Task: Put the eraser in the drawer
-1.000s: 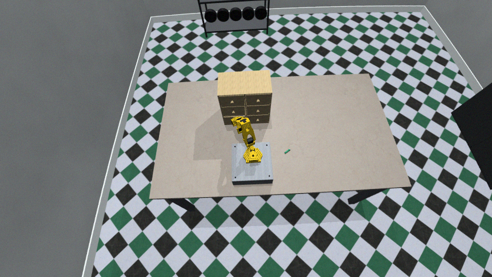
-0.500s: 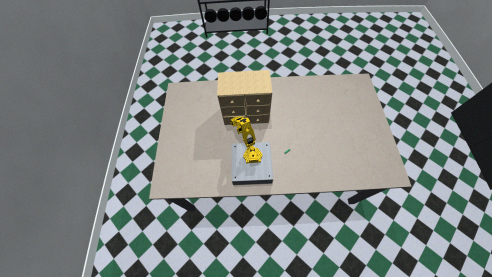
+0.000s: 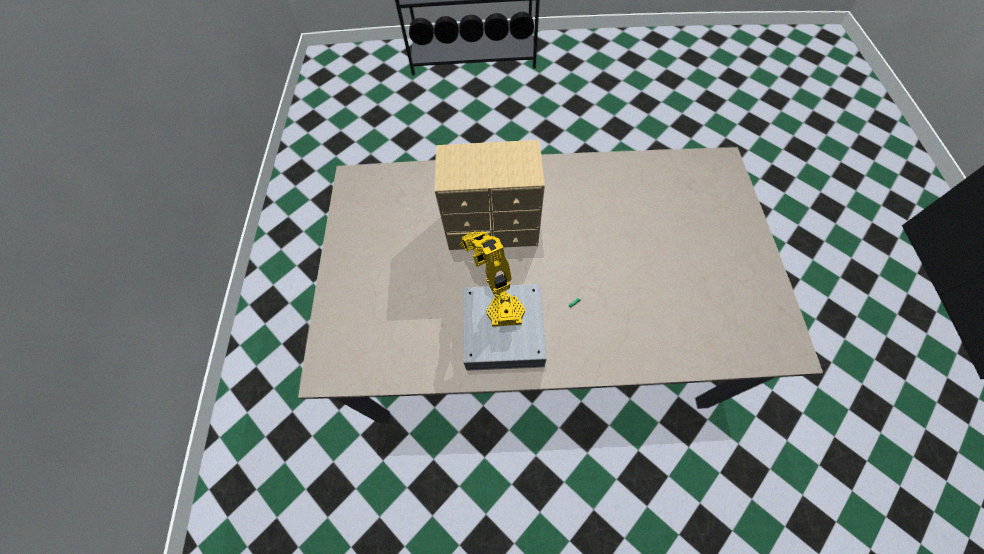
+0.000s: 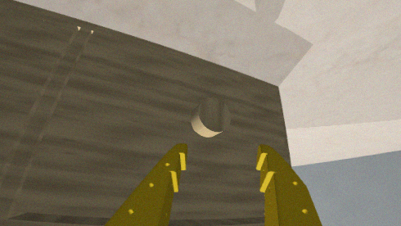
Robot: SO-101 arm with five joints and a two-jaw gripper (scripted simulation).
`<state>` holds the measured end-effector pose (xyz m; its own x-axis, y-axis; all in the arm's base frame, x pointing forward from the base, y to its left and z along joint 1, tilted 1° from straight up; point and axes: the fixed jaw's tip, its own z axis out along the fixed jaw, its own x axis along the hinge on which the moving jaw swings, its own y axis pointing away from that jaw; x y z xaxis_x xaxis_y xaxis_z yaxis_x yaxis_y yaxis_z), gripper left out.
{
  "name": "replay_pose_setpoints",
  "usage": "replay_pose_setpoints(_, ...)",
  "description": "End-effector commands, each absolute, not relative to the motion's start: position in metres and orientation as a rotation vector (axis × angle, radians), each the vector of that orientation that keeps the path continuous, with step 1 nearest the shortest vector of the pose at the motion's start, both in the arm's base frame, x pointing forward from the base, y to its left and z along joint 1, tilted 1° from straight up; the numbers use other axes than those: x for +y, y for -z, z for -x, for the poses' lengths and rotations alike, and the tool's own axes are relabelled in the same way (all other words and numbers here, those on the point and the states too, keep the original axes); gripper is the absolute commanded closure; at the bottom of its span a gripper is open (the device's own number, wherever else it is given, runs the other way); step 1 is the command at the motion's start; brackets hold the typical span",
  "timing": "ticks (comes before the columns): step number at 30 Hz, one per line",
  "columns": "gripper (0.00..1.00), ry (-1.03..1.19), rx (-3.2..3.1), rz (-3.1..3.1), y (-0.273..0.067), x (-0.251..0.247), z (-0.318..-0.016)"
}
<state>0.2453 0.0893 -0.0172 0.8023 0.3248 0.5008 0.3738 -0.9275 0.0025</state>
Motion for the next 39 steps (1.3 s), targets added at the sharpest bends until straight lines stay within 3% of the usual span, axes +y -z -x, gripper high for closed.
replay_pose_setpoints(1,0.79,0.762,-0.541,2.895,0.01,0.087,-0.239)
replay_pose_setpoints(22,0.79,0.758,-0.511,2.896,-0.005,0.083,-0.229)
replay_pose_setpoints(39,0.79,0.964,-0.545,2.79,0.012,0.09,-0.229)
